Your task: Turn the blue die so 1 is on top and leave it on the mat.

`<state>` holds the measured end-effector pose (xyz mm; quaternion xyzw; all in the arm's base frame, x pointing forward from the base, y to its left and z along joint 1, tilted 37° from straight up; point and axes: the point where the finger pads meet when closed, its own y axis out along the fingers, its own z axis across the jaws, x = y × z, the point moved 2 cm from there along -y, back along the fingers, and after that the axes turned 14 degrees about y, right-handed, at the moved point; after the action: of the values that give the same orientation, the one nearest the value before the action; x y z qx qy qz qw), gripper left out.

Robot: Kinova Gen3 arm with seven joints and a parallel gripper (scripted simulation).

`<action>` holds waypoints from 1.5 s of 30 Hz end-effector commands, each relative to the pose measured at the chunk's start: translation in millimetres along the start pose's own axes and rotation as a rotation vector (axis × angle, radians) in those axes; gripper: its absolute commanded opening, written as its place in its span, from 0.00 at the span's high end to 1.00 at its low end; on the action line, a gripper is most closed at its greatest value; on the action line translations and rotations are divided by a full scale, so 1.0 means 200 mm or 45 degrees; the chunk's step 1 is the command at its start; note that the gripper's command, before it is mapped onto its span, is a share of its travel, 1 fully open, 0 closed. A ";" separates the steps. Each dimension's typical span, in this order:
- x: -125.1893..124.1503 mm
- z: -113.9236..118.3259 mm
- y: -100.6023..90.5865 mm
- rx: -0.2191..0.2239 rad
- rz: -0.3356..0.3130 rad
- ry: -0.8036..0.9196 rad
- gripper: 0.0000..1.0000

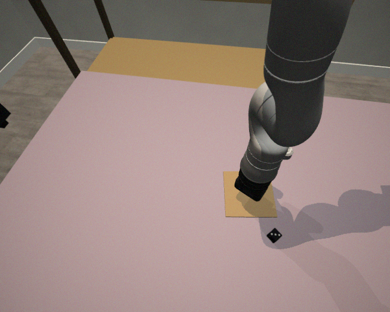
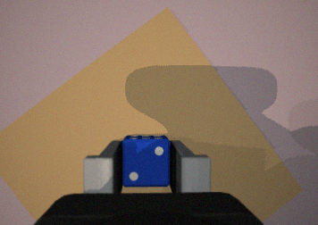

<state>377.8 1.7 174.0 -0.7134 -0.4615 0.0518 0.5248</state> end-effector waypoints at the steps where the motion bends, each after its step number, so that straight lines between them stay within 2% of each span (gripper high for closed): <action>1: 0.00 0.00 0.00 0.000 -0.001 0.000 0.51; 45: 0.00 0.00 -0.06 -0.001 -0.001 0.000 0.51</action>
<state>370.5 -4.7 182.4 -0.7181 -0.4548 0.0489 0.5245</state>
